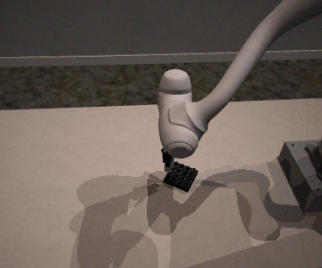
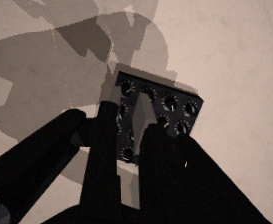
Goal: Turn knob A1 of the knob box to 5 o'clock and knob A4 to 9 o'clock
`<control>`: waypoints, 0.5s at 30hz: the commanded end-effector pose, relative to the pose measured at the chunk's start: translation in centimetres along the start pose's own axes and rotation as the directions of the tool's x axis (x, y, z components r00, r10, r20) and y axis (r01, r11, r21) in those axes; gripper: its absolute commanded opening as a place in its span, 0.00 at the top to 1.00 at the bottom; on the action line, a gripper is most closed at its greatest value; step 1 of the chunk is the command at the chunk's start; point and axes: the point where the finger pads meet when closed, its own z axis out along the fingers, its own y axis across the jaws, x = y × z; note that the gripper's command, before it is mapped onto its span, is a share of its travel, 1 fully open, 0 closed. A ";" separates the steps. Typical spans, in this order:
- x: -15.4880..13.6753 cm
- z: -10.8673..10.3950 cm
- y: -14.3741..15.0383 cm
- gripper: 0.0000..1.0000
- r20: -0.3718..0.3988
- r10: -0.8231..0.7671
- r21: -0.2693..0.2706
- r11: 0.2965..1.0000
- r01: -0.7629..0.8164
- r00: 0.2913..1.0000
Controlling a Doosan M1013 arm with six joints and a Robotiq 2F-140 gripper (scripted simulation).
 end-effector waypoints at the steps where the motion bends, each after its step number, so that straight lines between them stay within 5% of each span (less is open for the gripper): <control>1: 0.0 0.3 0.0 0.88 0.000 0.000 0.000 1.000 0.000 1.000; 15: 0.0 1.9 0.0 0.88 0.000 0.000 0.000 1.000 0.000 1.000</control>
